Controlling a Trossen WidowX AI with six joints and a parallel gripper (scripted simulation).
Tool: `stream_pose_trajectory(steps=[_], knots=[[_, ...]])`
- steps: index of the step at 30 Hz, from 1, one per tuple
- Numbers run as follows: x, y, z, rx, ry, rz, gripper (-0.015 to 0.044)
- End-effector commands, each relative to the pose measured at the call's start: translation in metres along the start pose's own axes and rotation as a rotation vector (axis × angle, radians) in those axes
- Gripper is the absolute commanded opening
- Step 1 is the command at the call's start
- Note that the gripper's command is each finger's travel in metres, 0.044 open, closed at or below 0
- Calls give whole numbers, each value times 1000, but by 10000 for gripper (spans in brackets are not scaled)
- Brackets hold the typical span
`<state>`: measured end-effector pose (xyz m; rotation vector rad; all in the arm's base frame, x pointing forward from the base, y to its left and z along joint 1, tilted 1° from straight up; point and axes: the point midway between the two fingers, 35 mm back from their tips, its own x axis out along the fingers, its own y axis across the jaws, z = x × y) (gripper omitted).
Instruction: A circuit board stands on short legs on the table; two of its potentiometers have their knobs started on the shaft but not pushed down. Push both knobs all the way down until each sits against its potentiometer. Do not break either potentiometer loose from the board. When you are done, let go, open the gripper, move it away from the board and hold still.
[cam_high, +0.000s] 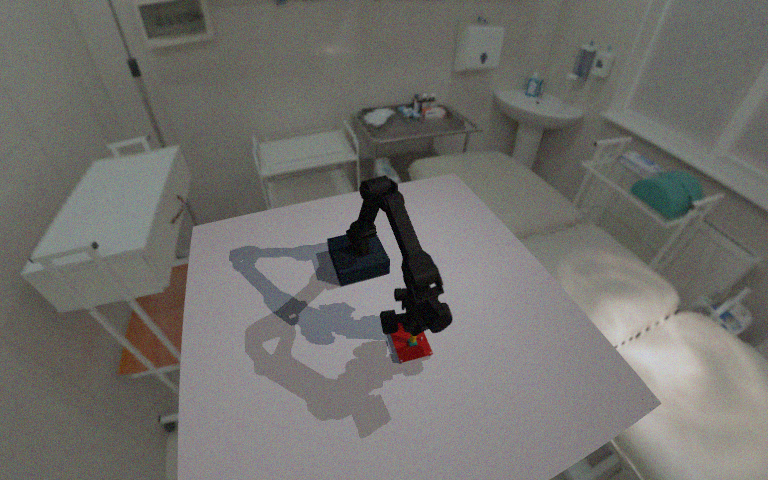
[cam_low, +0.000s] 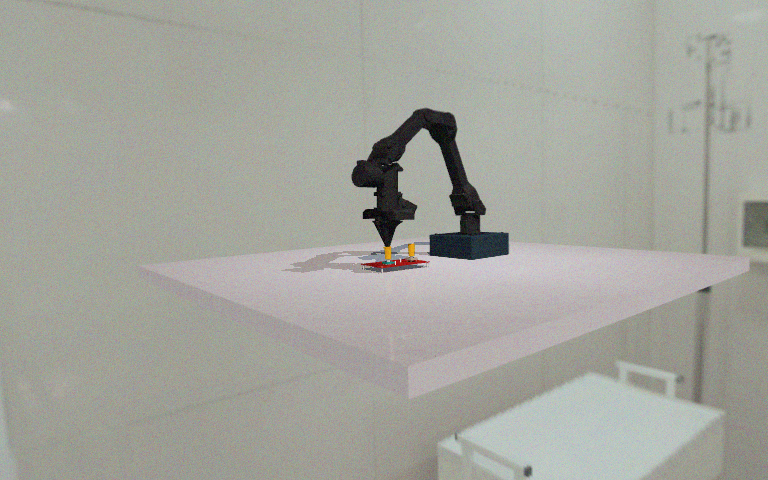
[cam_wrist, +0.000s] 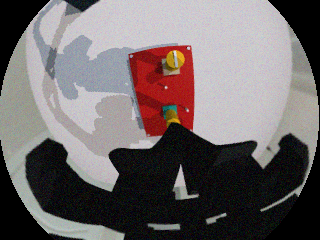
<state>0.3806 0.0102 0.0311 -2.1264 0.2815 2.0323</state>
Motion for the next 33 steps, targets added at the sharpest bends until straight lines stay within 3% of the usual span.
stream_pose_trajectory(steps=[1,33], knots=[[19,0,-1,-3,-16,7,0],[-23,0,-2,-3,-16,7,0]])
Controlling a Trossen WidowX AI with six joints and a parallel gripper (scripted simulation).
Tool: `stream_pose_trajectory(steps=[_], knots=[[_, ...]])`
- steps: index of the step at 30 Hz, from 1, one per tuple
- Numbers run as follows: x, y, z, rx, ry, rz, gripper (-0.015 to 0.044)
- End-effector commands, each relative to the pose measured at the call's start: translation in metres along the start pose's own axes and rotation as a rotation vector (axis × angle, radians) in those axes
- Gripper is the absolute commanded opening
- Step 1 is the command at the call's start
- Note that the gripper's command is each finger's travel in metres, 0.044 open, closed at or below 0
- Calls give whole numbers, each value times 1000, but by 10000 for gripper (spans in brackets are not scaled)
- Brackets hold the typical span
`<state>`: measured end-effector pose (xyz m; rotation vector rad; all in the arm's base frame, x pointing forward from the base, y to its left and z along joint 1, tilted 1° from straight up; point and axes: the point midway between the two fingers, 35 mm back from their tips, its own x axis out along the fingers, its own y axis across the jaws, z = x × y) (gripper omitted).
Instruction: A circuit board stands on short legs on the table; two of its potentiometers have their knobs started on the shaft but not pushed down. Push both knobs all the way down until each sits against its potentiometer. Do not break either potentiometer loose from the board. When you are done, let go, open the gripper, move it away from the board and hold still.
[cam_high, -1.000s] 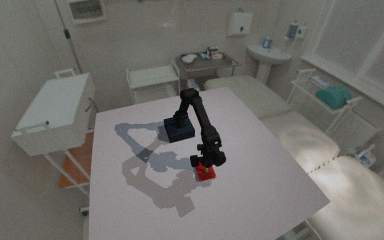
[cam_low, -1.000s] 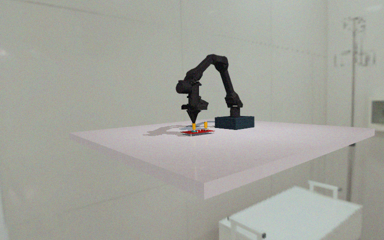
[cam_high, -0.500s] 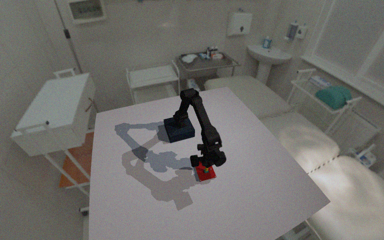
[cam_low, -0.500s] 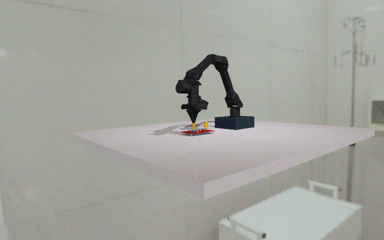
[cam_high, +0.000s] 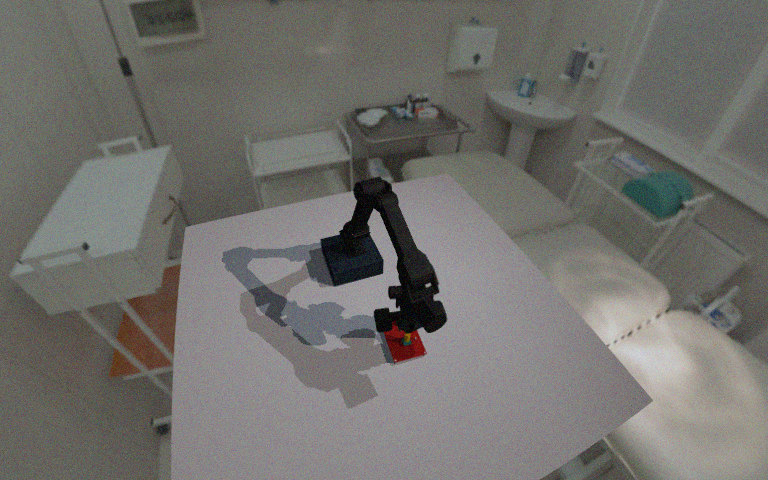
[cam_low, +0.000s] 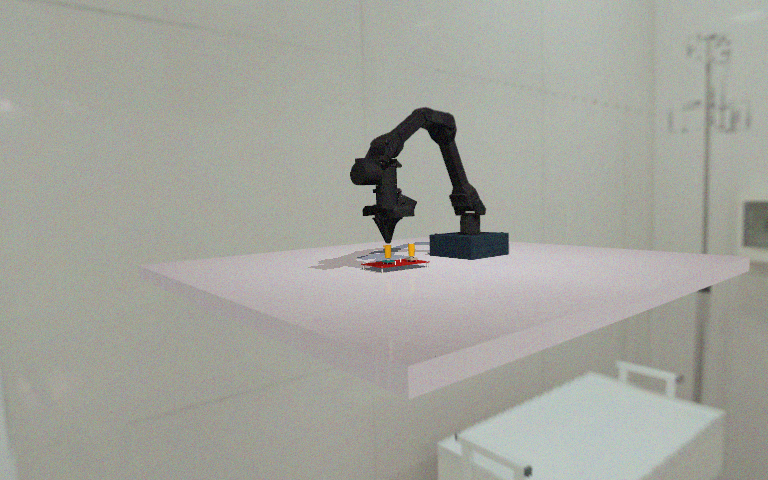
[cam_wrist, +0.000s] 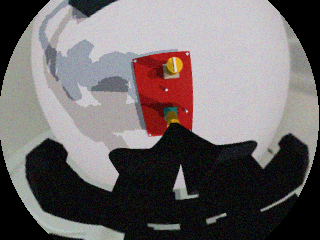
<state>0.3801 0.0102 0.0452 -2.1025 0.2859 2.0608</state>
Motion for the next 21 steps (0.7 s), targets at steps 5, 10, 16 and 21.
stream_pose_trajectory(steps=[5,10,16,21], knots=[[-4,0,0,0,1,0,53],[-4,0,0,0,1,0,184],[-19,11,37,-1,0,0,341],[-30,28,95,-2,-2,1,440]])
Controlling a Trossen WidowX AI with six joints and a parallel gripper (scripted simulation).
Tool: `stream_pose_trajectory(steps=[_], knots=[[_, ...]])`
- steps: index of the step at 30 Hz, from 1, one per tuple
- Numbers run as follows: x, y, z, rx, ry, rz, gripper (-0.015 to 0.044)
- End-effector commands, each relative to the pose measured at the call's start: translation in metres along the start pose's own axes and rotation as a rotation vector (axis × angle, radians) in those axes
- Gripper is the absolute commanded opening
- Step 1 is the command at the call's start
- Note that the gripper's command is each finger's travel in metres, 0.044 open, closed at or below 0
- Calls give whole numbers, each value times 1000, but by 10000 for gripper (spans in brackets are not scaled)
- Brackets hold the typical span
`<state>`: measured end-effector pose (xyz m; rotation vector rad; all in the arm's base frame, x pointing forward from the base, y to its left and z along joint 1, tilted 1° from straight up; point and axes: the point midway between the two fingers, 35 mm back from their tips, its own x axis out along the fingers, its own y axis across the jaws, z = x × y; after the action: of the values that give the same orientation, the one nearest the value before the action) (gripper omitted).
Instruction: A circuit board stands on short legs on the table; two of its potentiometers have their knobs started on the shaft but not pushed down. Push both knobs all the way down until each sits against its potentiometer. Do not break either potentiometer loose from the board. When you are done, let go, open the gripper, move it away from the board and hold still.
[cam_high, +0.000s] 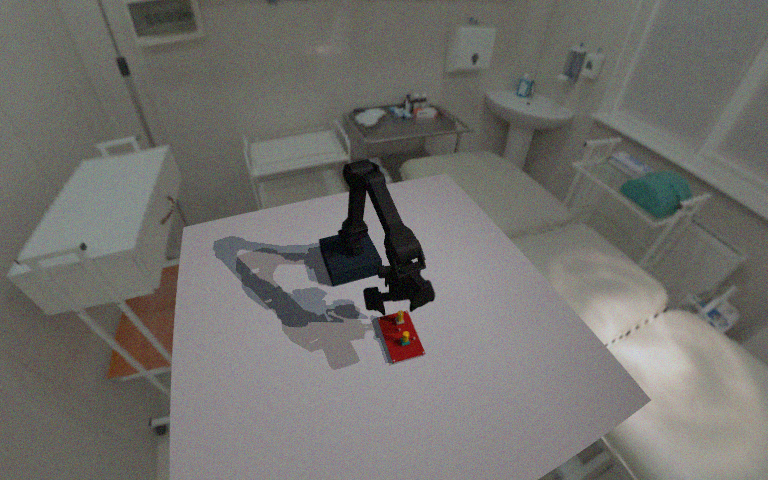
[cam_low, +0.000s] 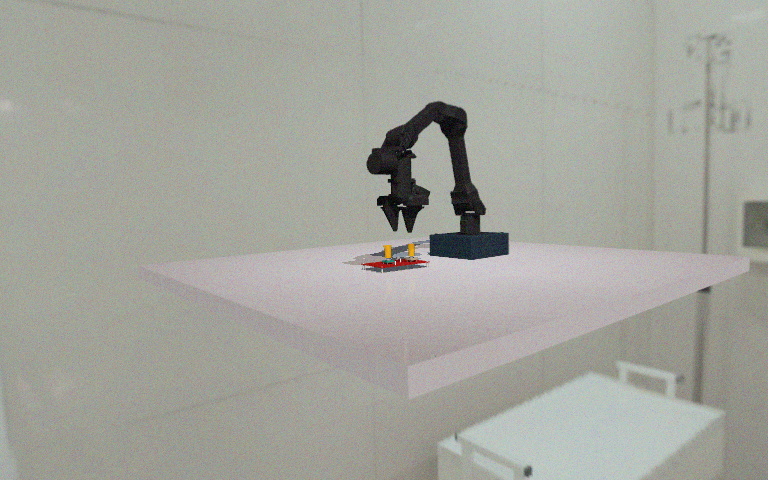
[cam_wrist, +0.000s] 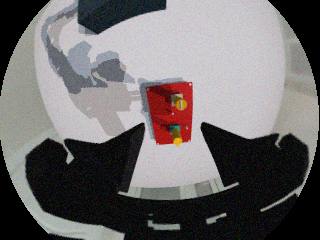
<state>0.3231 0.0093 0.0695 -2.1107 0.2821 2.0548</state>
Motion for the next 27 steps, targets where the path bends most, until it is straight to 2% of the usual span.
stream_pose_trajectory(steps=[1,6,27], knots=[[-6,16,53,1,-9,4,440],[-2,31,104,0,-10,5,440],[-2,31,105,0,-10,5,440]])
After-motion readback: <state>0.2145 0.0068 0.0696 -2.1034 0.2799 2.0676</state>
